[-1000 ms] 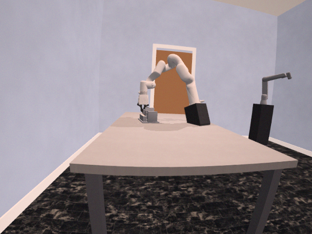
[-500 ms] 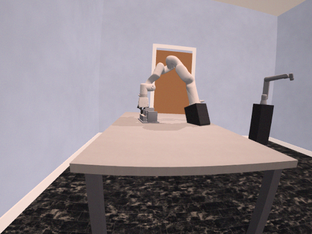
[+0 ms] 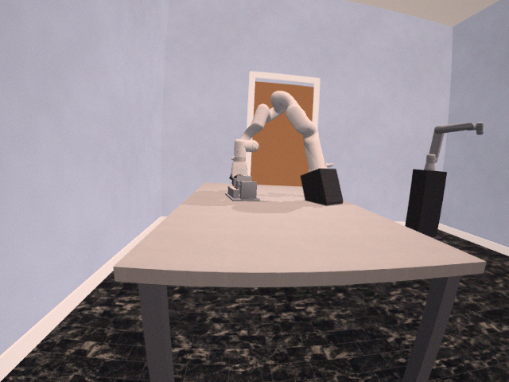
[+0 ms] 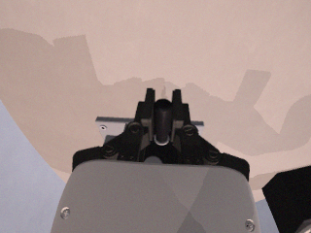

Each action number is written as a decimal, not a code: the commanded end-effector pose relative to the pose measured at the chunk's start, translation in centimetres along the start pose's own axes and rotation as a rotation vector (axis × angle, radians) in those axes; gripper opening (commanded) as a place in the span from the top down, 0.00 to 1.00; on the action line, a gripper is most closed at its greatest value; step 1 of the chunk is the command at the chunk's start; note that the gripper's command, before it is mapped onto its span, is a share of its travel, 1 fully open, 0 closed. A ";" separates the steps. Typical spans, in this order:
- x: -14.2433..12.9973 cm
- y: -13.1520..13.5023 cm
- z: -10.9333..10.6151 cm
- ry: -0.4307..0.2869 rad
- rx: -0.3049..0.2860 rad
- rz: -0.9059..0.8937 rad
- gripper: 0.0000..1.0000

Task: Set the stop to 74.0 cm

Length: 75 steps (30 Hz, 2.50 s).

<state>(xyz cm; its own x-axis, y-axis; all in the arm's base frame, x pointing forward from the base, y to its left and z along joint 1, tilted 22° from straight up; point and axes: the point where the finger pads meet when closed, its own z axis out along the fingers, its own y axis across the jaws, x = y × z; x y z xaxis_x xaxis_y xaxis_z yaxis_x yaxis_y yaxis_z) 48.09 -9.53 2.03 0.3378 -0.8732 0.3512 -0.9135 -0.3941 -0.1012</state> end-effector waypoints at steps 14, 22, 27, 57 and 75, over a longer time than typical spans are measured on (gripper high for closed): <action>0.0 2.4 -2.2 0.001 0.002 0.000 0.94; 0.0 2.5 -3.1 0.001 0.002 0.000 0.94; 0.0 2.5 -3.7 0.001 0.002 0.000 0.94; 0.0 1.8 -5.2 0.001 0.002 0.000 0.94; 0.0 1.8 -5.2 0.001 0.002 0.000 0.94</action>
<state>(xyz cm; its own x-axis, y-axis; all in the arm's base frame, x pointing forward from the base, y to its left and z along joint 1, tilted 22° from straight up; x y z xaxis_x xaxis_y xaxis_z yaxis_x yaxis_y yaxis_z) 45.11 -8.85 6.56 0.3372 -0.8736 0.3510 -0.9142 -0.3928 -0.0993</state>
